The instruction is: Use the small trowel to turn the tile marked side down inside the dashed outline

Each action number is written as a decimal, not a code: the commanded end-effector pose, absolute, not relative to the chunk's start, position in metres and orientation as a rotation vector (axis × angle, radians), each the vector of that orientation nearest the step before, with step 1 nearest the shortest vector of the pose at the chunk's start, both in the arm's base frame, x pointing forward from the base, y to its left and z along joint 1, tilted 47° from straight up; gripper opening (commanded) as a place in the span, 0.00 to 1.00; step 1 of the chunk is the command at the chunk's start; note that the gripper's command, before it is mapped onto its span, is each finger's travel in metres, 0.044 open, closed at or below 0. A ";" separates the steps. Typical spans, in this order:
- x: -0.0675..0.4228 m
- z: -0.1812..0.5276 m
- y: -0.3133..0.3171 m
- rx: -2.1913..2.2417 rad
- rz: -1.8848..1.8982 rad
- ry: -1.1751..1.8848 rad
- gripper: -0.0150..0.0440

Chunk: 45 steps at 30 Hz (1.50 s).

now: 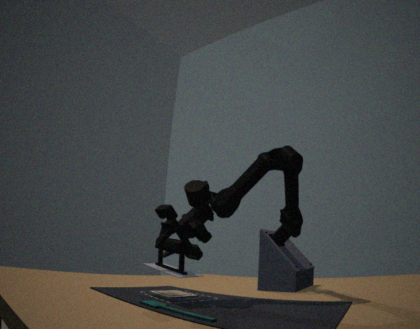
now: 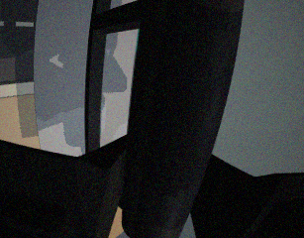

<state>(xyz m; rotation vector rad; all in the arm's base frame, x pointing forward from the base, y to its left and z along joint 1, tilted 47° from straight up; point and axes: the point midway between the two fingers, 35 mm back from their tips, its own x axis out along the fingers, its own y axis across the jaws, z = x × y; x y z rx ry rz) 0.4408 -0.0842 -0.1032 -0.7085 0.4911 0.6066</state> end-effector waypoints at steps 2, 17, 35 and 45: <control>0.441 -0.121 -0.107 -0.714 0.596 0.488 0.25; 0.420 -0.187 -0.156 -0.707 0.599 0.489 0.25; 0.374 -0.268 -0.197 -0.691 0.583 0.465 0.25; 0.363 -0.283 -0.202 -0.688 0.577 0.458 0.25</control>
